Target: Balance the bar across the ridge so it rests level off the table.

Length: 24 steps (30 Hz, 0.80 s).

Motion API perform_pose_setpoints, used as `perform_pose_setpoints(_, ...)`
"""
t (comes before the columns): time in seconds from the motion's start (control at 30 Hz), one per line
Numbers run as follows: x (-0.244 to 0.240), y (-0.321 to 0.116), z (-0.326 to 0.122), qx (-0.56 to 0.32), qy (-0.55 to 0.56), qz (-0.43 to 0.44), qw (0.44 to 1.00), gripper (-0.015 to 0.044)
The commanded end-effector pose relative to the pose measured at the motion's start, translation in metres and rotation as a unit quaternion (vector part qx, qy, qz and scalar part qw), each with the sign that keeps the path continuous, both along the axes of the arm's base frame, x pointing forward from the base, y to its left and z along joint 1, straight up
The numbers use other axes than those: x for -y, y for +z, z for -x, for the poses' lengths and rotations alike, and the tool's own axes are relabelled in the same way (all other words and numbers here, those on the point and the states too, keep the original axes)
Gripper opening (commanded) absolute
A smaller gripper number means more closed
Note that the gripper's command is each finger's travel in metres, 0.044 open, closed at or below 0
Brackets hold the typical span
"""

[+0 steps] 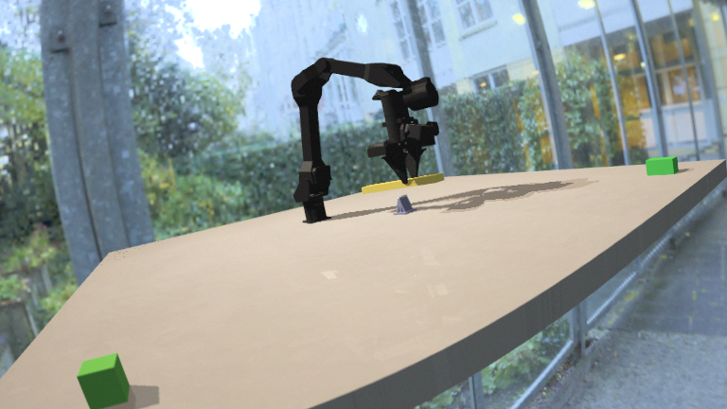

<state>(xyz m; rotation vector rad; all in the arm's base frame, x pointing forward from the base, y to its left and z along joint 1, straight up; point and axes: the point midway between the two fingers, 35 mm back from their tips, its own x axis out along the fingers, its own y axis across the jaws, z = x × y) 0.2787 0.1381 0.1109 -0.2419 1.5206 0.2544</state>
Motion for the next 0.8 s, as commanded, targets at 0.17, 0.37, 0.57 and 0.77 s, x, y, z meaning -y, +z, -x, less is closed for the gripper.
perform_pose_setpoints(0.17, 0.0002, -0.0133, 0.0024, -0.006, -0.002, 0.001, 1.000, 0.0000)
perform_pose_setpoints(0.37, 0.0002, -0.0134, 0.0023, -0.006, -0.002, 0.001, 1.000, 0.0000)
perform_pose_setpoints(0.57, 0.0002, -0.0113, 0.0024, -0.006, -0.002, 0.001, 1.000, 0.0000)
perform_pose_setpoints(0.77, 0.0002, -0.0119, 0.0024, -0.006, -0.002, 0.001, 1.000, 0.0000)
